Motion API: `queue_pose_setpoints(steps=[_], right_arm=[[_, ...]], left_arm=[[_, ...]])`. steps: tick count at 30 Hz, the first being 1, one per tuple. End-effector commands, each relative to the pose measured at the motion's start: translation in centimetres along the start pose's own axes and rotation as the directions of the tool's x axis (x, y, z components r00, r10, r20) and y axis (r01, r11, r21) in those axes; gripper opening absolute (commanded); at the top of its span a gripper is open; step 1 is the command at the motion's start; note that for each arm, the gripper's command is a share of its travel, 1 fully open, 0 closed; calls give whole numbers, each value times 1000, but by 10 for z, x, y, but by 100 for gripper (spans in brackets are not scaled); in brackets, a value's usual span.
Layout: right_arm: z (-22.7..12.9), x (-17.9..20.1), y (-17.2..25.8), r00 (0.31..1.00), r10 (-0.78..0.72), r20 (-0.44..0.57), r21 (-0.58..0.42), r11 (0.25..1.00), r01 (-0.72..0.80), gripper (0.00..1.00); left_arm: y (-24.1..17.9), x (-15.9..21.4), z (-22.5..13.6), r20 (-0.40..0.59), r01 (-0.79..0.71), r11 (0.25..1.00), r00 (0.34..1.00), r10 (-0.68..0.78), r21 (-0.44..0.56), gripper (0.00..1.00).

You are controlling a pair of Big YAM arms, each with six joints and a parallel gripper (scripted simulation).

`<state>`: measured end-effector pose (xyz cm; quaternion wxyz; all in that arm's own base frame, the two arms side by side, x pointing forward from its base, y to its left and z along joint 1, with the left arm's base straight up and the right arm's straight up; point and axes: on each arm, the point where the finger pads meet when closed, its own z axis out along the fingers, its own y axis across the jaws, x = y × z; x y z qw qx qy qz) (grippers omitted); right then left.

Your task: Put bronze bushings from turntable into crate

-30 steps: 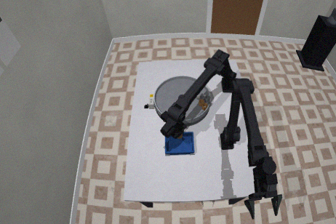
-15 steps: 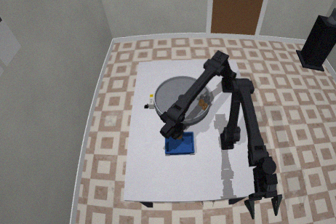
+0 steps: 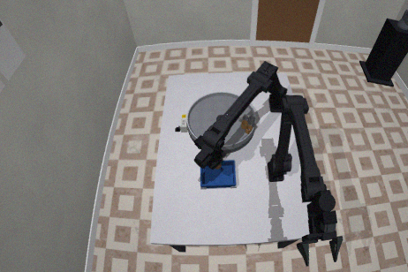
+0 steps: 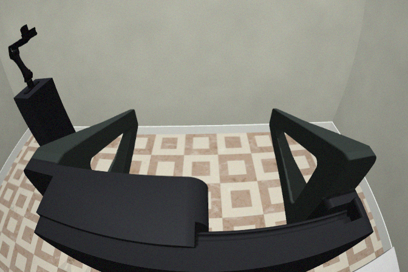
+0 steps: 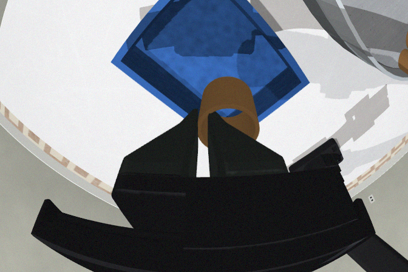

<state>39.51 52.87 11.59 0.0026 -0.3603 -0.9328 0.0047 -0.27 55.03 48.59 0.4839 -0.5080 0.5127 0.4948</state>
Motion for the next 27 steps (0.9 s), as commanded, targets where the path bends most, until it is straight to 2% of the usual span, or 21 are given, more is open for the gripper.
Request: queue_pose_setpoints(steps=[1,27], right_arm=[[-25,11,17,1000,-5,-5,-59,998,5,0],[-20,15,18,1000,-7,-4,-51,999,7,0]], left_arm=[[3,-14,-6,42,16,1000,999,-16,-5,100],[3,-14,-6,42,16,1000,999,-16,-5,100]])
